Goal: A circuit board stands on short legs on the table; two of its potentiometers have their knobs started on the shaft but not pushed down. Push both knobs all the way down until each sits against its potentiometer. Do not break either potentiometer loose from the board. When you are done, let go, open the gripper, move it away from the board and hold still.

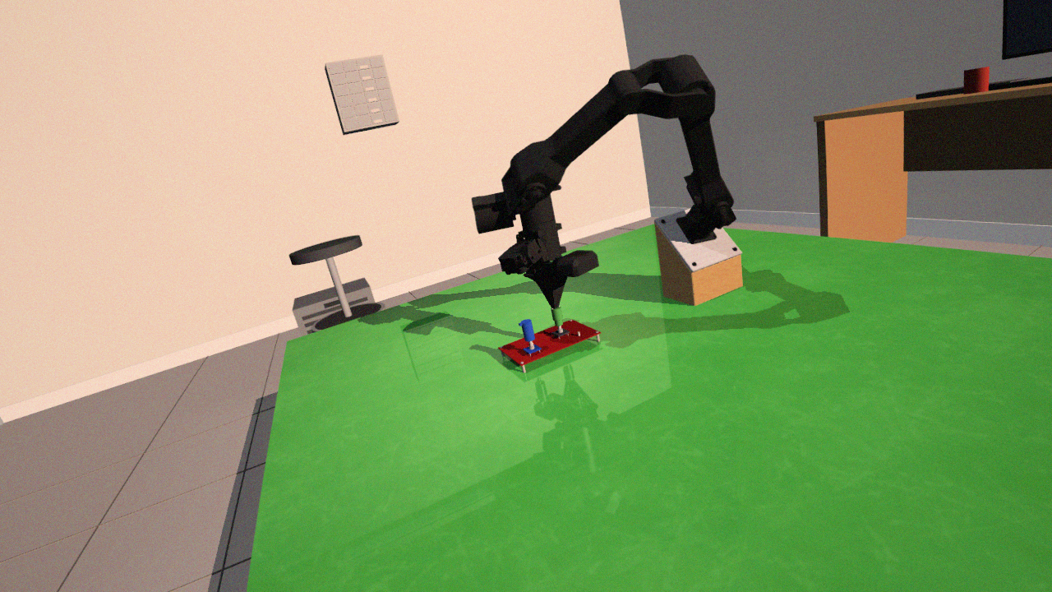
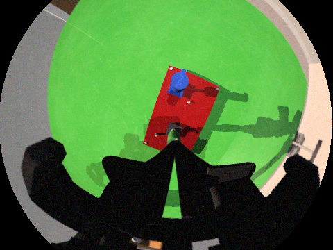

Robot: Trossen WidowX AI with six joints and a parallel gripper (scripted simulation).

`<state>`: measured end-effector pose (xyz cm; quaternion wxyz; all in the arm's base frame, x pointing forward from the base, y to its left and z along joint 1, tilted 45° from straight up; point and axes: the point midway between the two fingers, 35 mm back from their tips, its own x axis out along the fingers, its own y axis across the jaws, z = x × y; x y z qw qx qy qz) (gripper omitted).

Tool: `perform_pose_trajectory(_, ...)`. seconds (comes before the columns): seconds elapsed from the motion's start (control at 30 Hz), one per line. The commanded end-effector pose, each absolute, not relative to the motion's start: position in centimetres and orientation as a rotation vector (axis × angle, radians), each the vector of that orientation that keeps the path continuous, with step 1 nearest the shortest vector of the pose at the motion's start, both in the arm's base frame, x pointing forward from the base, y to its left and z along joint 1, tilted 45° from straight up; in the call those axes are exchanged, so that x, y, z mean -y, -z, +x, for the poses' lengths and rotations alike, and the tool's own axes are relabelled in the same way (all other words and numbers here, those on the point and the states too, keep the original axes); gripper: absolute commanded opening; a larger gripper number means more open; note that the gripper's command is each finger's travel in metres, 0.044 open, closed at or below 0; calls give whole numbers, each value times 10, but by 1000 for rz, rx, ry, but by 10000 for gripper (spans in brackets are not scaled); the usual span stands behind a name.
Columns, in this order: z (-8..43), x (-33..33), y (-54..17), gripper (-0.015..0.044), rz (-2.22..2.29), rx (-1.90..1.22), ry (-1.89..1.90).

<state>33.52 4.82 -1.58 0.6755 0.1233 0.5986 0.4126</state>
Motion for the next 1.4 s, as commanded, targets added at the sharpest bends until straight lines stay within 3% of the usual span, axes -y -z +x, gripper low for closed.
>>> perform_pose_trajectory(0.0,335,-52,18,0,280,-1348,-930)
perform_pose_trajectory(1.37,334,-57,23,0,281,-1348,-931)
